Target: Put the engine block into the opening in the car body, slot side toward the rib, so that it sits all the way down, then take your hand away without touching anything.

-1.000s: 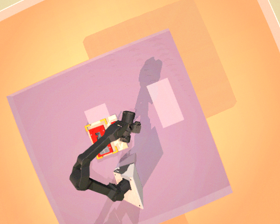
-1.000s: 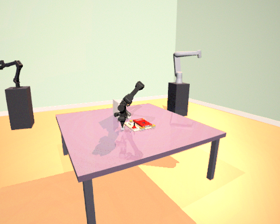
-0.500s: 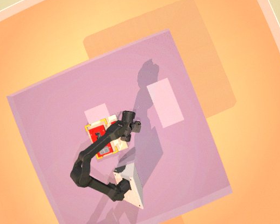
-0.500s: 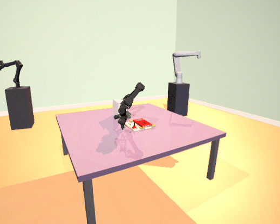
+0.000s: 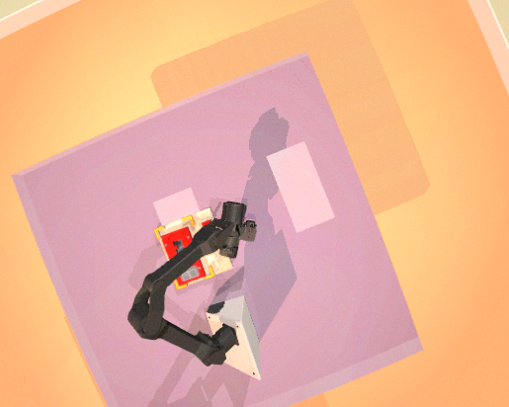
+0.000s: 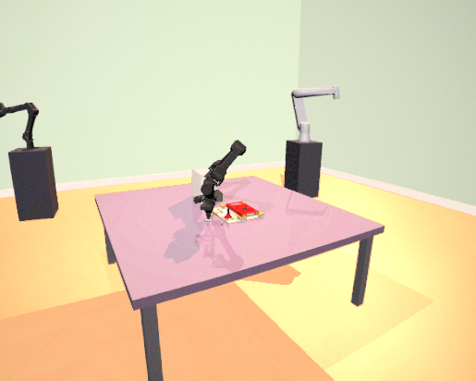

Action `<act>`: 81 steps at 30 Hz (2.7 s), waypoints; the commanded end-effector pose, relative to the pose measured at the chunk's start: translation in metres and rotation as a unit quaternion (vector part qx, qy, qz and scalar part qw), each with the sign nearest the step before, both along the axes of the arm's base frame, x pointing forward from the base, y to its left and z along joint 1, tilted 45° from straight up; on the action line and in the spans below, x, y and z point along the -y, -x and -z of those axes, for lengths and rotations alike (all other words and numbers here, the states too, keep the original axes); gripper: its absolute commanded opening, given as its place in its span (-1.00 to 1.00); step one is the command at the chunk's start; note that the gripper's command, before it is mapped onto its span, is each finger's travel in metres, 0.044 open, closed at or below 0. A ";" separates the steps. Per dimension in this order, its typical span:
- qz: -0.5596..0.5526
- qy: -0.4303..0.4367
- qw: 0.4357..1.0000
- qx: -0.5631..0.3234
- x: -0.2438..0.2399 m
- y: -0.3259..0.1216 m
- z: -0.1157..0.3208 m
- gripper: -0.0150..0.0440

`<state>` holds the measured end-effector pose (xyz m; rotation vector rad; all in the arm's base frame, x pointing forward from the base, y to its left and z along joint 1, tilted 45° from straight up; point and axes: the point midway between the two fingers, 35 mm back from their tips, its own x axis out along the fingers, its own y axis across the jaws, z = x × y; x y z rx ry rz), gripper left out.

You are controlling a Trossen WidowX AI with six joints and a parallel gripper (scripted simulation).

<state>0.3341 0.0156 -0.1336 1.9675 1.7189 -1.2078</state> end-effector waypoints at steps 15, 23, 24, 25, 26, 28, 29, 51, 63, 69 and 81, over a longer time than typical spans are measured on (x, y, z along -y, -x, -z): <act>0.002 0.002 1.000 -0.001 0.027 -0.006 -0.025 -0.49; 0.002 0.003 1.000 -0.001 0.044 -0.009 -0.042 -0.49; 0.002 0.003 1.000 -0.001 0.047 -0.009 -0.044 -0.49; 0.002 0.003 1.000 -0.001 0.049 -0.009 -0.046 -0.49; 0.002 0.003 1.000 -0.001 0.051 -0.009 -0.049 -0.49; 0.002 0.003 1.000 -0.001 0.055 -0.009 -0.053 -0.49; 0.002 0.003 1.000 -0.001 0.058 -0.009 -0.056 -0.49; 0.001 0.001 1.000 -0.002 0.083 -0.005 -0.070 -0.49; -0.008 0.026 1.000 -0.009 0.083 -0.008 -0.075 -0.49; -0.034 0.092 0.995 -0.032 0.078 -0.009 -0.076 -0.49; -0.098 0.270 0.954 -0.086 0.065 -0.014 -0.080 -0.49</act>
